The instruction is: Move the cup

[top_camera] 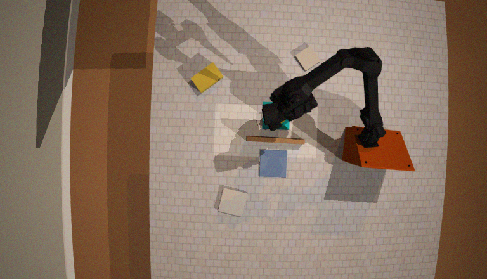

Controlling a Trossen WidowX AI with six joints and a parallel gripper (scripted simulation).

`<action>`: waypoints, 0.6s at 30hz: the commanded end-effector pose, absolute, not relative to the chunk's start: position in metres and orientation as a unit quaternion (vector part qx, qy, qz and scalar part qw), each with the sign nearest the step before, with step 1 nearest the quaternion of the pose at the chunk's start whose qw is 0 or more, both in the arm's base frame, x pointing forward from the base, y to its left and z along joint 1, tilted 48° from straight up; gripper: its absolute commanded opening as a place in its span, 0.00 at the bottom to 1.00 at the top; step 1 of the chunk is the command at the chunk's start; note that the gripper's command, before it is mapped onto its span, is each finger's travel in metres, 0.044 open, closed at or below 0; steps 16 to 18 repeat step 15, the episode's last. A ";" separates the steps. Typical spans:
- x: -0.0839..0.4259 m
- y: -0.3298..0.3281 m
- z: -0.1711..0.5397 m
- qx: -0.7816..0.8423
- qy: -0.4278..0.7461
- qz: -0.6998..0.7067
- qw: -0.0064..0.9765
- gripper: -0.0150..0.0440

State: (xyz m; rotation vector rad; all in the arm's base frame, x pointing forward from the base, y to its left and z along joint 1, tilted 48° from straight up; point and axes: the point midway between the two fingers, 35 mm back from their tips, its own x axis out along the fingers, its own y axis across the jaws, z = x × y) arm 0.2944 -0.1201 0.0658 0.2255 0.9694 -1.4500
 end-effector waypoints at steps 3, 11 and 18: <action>0.300 -0.098 0.086 0.106 0.420 -0.634 0.640 1.00; 0.299 -0.095 0.087 0.101 0.422 -0.633 0.641 1.00; 0.299 -0.095 0.087 0.101 0.422 -0.633 0.641 1.00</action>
